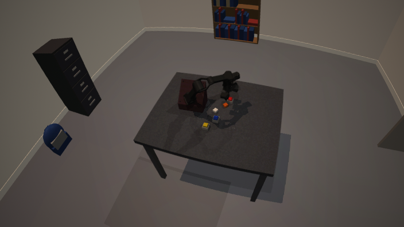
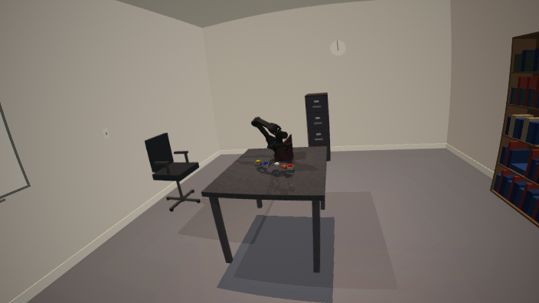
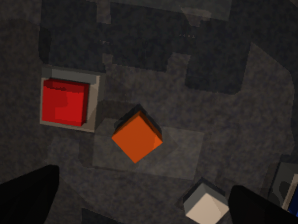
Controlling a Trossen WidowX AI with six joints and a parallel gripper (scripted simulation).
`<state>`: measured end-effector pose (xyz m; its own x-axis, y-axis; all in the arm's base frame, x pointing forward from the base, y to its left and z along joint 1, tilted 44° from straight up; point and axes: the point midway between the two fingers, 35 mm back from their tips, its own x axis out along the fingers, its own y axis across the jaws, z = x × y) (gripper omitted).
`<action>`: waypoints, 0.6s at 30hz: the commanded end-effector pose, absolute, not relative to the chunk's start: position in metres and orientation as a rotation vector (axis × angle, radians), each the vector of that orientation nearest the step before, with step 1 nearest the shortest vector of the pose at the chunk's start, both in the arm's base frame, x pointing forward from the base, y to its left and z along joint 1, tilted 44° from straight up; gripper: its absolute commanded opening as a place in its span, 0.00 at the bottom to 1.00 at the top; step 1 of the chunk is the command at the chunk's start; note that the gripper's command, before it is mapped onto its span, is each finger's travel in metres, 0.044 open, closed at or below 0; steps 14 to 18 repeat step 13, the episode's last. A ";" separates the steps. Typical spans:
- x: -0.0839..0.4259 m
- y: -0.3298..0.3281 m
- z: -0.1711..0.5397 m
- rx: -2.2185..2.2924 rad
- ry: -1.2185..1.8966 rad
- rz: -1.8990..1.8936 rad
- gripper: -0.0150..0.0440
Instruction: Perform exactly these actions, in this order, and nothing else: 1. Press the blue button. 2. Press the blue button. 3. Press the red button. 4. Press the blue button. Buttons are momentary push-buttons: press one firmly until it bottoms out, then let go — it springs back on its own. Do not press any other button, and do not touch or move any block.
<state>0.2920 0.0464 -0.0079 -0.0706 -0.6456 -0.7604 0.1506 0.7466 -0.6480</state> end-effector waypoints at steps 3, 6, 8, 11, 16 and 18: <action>0.284 0.124 -0.066 -0.438 1.515 -0.716 0.93; 0.276 0.144 -0.084 -0.445 1.510 -0.730 0.93; 0.276 0.145 -0.084 -0.446 1.510 -0.731 0.93; 0.276 0.145 -0.084 -0.446 1.510 -0.731 0.93; 0.276 0.145 -0.084 -0.446 1.510 -0.731 0.93; 0.276 0.145 -0.084 -0.446 1.510 -0.731 0.93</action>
